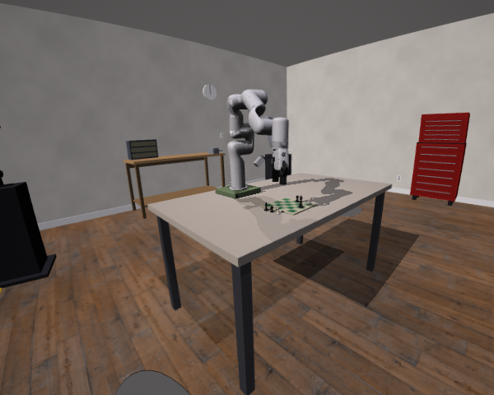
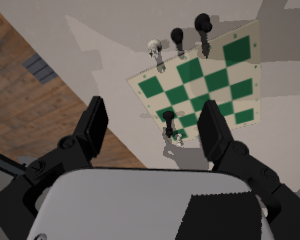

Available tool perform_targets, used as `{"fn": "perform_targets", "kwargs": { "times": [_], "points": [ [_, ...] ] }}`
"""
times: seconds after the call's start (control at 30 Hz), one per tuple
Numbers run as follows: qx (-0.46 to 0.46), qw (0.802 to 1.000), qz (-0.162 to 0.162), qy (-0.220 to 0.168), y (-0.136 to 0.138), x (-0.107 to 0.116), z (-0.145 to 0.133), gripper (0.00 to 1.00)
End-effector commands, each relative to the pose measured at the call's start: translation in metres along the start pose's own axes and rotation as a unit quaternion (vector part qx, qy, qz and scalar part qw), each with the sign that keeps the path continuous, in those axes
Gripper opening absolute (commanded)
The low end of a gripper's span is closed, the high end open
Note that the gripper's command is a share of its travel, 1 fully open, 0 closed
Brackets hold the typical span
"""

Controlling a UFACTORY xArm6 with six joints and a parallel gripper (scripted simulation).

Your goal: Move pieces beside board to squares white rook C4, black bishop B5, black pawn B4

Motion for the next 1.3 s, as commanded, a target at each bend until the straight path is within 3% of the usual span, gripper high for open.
{"fn": "perform_targets", "kwargs": {
  "times": [0.0,0.6,0.87,1.1,1.27],
  "points": [
    [-0.004,1.0,-0.012,-0.021,-0.009,0.0,0.009,1.0],
    [-0.009,1.0,-0.013,-0.021,-0.009,-0.001,0.009,1.0],
    [-0.091,0.996,-0.015,-0.019,-0.009,-0.005,0.009,1.0],
    [-0.296,0.955,-0.022,-0.015,-0.01,-0.02,0.008,1.0],
    [-0.422,0.906,-0.028,-0.014,-0.009,-0.032,0.009,1.0]
  ]
}}
Point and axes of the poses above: the point where the finger pads meet when closed, its own x axis back along the fingers, its own y axis across the jaws, z = x × y, the point moved 8 cm from there along x, back along the fingers, and after that the axes turned 13 degrees about -x, right-handed, at the moved point
